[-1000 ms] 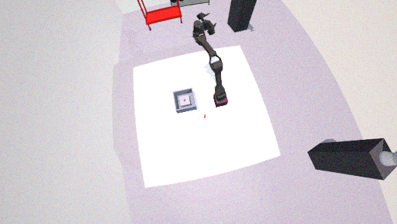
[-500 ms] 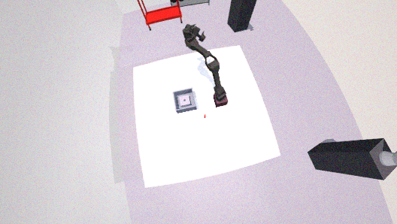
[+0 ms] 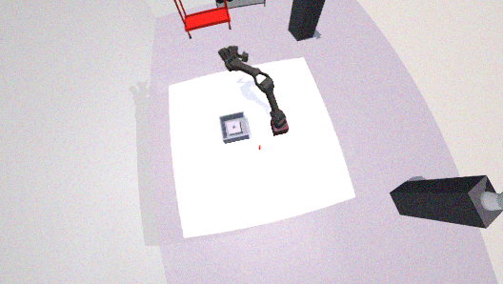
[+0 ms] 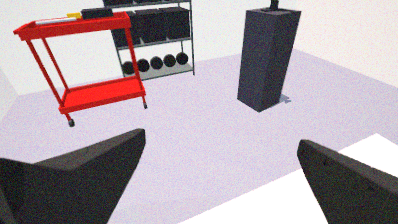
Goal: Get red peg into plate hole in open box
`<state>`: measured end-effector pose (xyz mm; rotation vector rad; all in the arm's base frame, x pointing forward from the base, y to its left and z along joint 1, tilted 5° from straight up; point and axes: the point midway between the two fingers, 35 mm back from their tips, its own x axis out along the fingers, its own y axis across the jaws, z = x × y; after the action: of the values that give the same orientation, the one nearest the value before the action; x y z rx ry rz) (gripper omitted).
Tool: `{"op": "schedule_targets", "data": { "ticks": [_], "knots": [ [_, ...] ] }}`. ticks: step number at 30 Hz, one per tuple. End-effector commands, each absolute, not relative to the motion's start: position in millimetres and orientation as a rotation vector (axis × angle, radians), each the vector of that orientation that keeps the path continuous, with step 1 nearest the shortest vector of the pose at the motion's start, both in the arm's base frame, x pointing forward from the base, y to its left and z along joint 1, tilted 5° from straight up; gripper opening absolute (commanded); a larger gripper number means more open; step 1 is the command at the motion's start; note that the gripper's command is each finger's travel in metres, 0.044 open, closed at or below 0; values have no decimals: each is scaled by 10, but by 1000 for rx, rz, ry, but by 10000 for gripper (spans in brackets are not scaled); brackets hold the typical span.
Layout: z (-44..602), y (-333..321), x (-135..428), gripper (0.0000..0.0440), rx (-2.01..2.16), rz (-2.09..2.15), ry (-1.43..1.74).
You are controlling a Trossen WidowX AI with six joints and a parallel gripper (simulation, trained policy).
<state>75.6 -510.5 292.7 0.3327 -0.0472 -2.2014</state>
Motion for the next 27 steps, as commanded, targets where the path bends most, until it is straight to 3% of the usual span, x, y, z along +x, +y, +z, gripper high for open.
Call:
{"op": "schedule_targets", "data": {
  "ticks": [1, 14, 27],
  "knots": [
    [2707, -5034, 1064, 440, 343, -2128, 106],
    [2244, -4411, 2173, 440, 351, -1811, 509],
    [1927, -3192, 3147, 440, 344, -1434, 815]
  ]
}}
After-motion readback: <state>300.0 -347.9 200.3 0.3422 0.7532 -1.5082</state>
